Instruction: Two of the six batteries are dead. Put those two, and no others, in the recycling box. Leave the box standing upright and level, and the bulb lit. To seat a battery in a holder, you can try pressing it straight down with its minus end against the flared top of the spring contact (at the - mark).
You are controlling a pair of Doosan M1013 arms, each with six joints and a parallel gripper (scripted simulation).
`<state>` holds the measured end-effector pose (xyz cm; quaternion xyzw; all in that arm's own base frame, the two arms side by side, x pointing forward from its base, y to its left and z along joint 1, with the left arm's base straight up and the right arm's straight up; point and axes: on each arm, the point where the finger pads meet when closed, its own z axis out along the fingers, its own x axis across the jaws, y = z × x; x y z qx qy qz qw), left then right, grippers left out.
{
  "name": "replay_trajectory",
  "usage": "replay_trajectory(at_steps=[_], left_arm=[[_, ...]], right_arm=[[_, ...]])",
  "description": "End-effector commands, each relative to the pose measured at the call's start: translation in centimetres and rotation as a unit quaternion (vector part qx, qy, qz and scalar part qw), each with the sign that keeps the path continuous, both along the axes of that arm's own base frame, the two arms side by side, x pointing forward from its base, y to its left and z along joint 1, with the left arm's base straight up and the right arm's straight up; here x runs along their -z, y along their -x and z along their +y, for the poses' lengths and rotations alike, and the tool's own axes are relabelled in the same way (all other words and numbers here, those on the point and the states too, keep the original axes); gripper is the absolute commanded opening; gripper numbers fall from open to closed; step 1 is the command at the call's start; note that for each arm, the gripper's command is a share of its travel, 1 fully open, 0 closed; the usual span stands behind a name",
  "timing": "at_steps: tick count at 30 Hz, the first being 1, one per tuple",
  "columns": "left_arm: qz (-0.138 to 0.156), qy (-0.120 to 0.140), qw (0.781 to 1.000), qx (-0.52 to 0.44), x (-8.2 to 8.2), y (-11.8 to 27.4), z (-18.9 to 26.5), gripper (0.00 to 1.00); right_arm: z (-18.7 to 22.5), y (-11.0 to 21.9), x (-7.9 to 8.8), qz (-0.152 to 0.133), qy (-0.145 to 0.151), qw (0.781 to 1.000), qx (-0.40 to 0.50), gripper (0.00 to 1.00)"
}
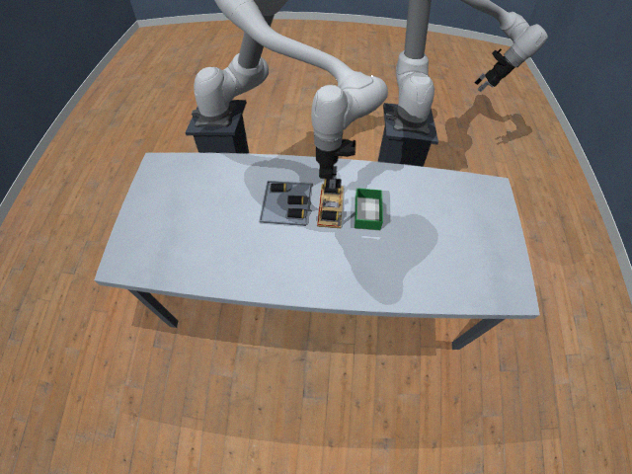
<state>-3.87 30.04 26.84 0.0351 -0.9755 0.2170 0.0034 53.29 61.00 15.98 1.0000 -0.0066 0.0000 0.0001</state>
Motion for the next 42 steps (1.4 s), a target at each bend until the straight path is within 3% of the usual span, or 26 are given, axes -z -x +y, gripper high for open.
replay_trajectory(at_steps=[1, 19, 26, 28, 36, 42], left_arm=[[0.0, -0.001, 1.0, 0.0, -0.1, 0.0, 0.0, 1.0], [0.0, -0.001, 1.0, 0.0, -0.1, 0.0, 0.0, 1.0], [0.0, -0.001, 1.0, 0.0, -0.1, 0.0, 0.0, 1.0], [0.0, -0.001, 1.0, 0.0, -0.1, 0.0, 0.0, 1.0], [0.0, -0.001, 1.0, 0.0, -0.1, 0.0, 0.0, 1.0], [0.0, -0.001, 1.0, 0.0, -0.1, 0.0, 0.0, 1.0]], right_arm=[[0.1, 0.0, -0.2, -0.001, -0.001, 1.0, -0.002, 0.57], [-0.9, -0.3, -0.2, -0.001, -0.001, 1.0, -0.005, 0.57], [-8.4, -2.2, -0.2, -0.001, -0.001, 1.0, -0.005, 0.57], [-8.4, -2.2, -0.2, -0.001, -0.001, 1.0, -0.005, 0.57], [-19.1, -5.0, -0.2, -0.001, -0.001, 1.0, -0.005, 0.57], [-22.5, -5.9, -0.2, -0.001, -0.001, 1.0, -0.005, 0.57]])
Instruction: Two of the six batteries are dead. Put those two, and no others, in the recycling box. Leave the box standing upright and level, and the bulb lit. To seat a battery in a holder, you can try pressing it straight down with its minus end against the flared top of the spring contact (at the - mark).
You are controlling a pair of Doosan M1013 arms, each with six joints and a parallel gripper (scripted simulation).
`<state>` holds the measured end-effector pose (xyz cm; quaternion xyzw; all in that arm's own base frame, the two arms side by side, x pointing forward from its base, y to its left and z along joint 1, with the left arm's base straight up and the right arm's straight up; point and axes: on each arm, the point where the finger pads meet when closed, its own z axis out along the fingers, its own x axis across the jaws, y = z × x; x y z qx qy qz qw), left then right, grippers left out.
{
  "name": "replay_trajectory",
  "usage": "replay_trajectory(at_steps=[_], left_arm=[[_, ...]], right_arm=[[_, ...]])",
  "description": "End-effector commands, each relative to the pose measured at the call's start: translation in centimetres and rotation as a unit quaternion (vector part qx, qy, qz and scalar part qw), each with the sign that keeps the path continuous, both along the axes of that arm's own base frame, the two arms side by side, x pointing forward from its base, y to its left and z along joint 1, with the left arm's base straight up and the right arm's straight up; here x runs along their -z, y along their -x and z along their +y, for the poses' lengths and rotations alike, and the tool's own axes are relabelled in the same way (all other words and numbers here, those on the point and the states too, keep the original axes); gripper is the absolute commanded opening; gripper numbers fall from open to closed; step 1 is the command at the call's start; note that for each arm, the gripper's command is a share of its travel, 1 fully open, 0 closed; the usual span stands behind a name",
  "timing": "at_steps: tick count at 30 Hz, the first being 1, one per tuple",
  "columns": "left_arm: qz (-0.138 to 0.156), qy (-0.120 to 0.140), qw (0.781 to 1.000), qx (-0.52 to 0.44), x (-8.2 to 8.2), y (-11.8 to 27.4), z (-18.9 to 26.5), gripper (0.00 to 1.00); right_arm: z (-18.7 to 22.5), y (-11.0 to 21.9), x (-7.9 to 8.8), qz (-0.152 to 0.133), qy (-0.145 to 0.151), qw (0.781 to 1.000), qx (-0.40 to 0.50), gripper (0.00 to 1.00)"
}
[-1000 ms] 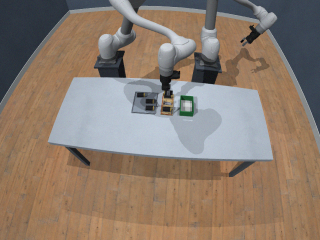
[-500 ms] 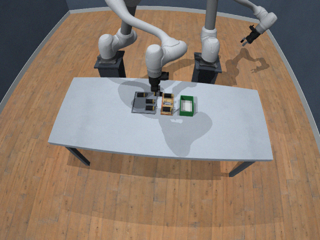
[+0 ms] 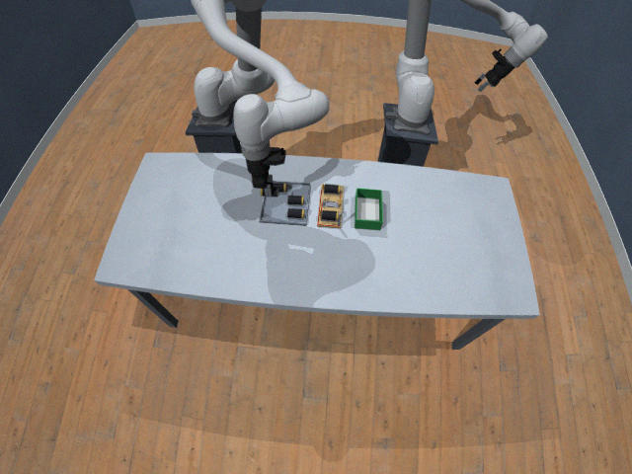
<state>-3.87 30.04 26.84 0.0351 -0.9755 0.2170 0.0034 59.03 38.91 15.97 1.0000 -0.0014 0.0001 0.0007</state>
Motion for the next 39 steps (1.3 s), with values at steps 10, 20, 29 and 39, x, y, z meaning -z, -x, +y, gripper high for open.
replay_trajectory(at_steps=[10, 20, 29, 39], left_arm=[[0.0, -0.001, 1.0, 0.0, -0.1, 0.0, 0.0, 1.0], [0.0, -0.001, 1.0, 0.0, -0.1, 0.0, 0.0, 1.0], [0.0, -0.001, 1.0, 0.0, -0.1, 0.0, 0.0, 1.0], [0.0, -0.001, 1.0, 0.0, -0.1, 0.0, 0.0, 1.0]], right_arm=[[-0.6, -0.2, -0.2, -0.001, -0.002, 1.0, 0.0, 0.57], [-0.6, -0.2, -0.2, -0.001, -0.002, 1.0, 0.0, 0.57], [-0.6, -0.2, 0.3, -0.001, -0.002, 1.0, 0.0, 0.57], [-0.6, -0.3, 7.7, -0.001, -0.002, 1.0, 0.0, 0.57]])
